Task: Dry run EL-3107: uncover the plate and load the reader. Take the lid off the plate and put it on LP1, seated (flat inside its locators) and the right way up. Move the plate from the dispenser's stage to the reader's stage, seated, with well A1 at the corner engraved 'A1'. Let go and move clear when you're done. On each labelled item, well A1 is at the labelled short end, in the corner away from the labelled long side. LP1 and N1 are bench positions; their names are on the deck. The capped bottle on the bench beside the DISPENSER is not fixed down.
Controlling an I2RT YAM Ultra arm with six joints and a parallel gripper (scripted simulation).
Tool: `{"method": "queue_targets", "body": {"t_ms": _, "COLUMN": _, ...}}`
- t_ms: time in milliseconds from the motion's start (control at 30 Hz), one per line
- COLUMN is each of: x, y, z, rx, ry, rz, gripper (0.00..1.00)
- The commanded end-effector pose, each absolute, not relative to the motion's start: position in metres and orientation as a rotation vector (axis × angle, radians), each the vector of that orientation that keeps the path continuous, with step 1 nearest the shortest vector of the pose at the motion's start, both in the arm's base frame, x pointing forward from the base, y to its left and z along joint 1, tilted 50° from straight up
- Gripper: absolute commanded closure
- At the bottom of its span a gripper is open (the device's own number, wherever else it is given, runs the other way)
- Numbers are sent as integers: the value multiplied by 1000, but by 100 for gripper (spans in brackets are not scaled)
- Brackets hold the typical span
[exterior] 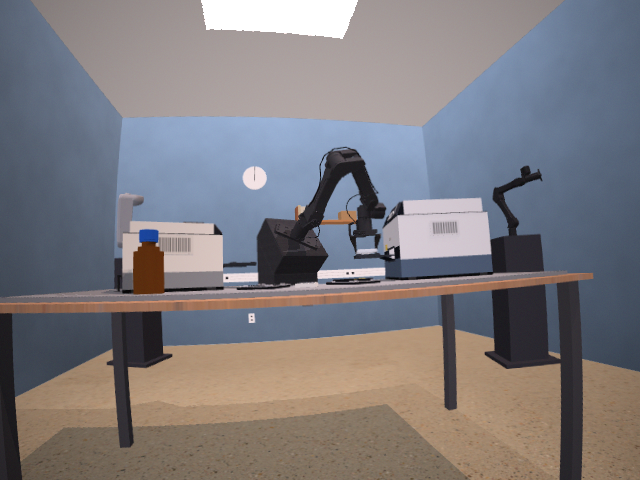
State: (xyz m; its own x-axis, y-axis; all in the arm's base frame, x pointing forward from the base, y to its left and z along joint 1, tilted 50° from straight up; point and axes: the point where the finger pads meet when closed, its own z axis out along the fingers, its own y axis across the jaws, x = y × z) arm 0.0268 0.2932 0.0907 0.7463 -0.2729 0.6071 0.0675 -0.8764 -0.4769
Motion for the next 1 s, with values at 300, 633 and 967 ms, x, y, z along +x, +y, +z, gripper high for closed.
{"method": "queue_targets", "body": {"t_ms": 300, "x": 27, "y": 294, "z": 83, "rx": -2482, "ry": 128, "rz": -950, "gripper": 14}}
{"method": "queue_targets", "body": {"t_ms": 633, "x": 29, "y": 298, "z": 88, "rx": -2465, "ry": 145, "rz": -948, "gripper": 14}}
{"method": "queue_targets", "body": {"t_ms": 967, "x": 29, "y": 297, "z": 88, "rx": -2465, "ry": 145, "rz": -948, "gripper": 0}}
